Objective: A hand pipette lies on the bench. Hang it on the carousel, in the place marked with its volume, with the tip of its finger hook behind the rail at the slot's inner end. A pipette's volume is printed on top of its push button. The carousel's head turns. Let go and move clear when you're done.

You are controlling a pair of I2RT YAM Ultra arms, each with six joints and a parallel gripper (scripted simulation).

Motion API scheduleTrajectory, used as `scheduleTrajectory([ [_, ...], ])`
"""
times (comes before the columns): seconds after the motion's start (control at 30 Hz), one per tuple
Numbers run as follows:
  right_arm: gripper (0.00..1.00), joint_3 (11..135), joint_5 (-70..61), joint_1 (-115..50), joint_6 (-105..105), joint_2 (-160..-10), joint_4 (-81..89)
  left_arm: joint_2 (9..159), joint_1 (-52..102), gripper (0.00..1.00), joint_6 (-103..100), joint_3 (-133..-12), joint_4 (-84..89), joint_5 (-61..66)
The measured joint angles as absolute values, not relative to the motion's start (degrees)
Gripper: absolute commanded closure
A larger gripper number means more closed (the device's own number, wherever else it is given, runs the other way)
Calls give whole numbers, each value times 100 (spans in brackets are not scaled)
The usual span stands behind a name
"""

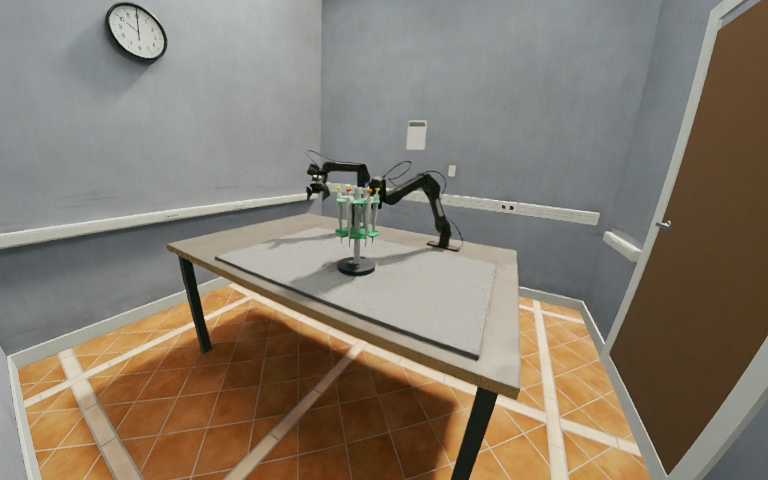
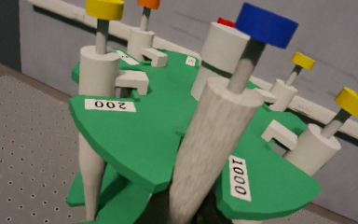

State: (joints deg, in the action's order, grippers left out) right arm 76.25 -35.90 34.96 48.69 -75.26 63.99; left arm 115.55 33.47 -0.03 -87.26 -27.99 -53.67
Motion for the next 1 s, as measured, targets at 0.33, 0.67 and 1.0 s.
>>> scheduleTrajectory([
  [0.33, 0, 7625, -3590, 3496, 4869, -7526, 6399, 11799, 3420, 88, 3, -9080, -2722, -5791],
  [0.67, 0, 7625, -3590, 3496, 4869, -7526, 6399, 12339, 3573, 88, 19, -9832, -2523, -6720],
  [1.0, 0, 7625, -3590, 3496, 4869, -7526, 6399, 12339, 3573, 88, 14, -9874, -2460, -6816],
])
